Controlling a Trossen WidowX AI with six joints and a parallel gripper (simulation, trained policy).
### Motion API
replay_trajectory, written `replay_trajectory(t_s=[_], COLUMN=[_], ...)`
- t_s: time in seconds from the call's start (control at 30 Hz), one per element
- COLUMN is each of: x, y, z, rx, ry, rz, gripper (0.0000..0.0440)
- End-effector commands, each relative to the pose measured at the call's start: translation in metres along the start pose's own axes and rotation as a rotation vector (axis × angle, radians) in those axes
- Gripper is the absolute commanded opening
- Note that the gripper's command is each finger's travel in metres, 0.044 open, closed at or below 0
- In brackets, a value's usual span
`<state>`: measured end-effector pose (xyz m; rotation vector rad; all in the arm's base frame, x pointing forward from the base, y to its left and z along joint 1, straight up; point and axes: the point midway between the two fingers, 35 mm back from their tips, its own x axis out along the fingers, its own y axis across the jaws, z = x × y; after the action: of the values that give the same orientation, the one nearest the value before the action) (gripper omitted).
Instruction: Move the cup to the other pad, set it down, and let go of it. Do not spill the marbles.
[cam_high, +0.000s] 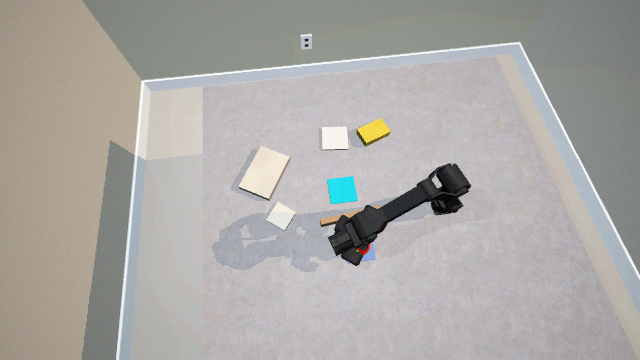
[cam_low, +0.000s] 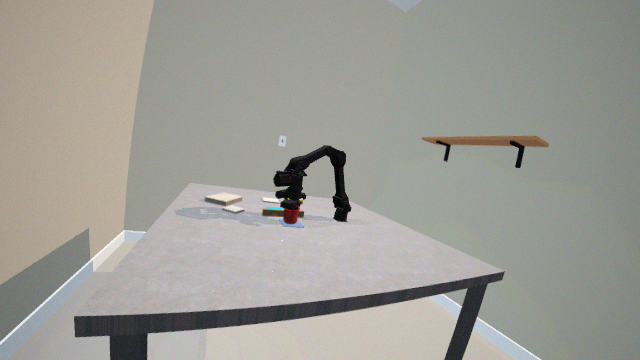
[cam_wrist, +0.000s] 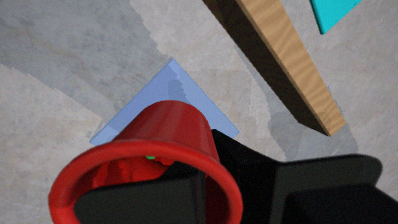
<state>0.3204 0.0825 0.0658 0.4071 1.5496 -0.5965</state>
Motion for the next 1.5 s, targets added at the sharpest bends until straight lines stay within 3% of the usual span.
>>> replay_trajectory(t_s=[0.0, 0.77, 1.47], x=[-0.007, -0.078, -0.081], y=[0.000, -0.021, -0.071], z=[0.002, 0.038, 0.106], rx=[0.016, 0.195, 0.340], ry=[-0.006, -0.068, -0.159], rz=[0.010, 0.119, 0.177], gripper=[0.0000, 0.0000, 0.0000])
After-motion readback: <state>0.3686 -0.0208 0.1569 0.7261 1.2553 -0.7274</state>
